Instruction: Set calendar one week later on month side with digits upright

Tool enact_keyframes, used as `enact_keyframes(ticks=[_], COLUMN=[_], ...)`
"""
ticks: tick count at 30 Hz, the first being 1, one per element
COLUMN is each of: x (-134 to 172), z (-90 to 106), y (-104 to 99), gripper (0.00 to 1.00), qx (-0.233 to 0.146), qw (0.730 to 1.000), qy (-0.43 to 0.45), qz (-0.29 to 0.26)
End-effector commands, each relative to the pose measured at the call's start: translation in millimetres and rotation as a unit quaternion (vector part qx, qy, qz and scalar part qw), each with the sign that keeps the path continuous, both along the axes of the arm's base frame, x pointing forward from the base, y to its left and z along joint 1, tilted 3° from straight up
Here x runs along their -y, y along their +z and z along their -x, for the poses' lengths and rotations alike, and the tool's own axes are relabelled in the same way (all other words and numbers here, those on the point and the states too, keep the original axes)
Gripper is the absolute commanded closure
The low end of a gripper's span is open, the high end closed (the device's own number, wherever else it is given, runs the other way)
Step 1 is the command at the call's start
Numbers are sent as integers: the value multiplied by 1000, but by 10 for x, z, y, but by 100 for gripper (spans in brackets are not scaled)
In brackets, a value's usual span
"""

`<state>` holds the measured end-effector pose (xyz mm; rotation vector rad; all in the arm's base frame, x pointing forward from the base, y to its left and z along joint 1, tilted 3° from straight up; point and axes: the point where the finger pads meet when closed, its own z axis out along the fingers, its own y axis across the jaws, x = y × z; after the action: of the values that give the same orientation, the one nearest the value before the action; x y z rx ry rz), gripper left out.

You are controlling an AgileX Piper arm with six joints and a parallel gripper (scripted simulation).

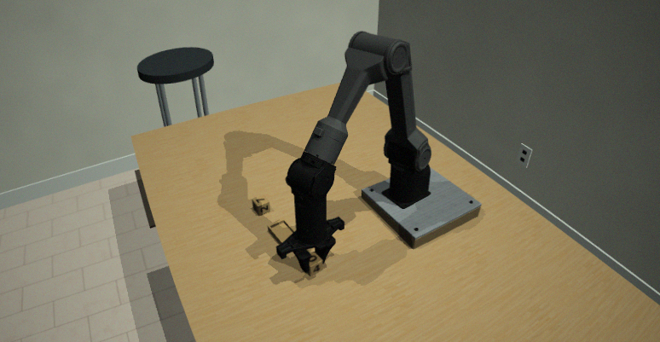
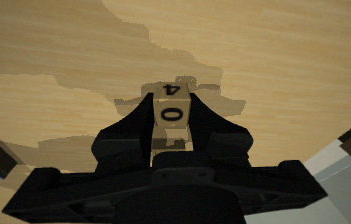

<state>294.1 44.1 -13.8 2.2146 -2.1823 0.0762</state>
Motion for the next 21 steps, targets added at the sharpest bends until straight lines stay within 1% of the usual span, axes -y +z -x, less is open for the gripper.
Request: enact_keyframes(ticks=[1,6,9,12,18,21], x=[6,3,-7,-18,-44,-52], z=[7,-2,-7,-4,4,7], y=[-6,25,117,289,737,909], gripper=[62,62,62,62,62,62], qx=[-1,1,2,2,2,2], qw=[1000,1000,1000,1000,1000,1000], qy=[-1,-1,0,0,0,0], qz=[1,0,0,-1,-1,0])
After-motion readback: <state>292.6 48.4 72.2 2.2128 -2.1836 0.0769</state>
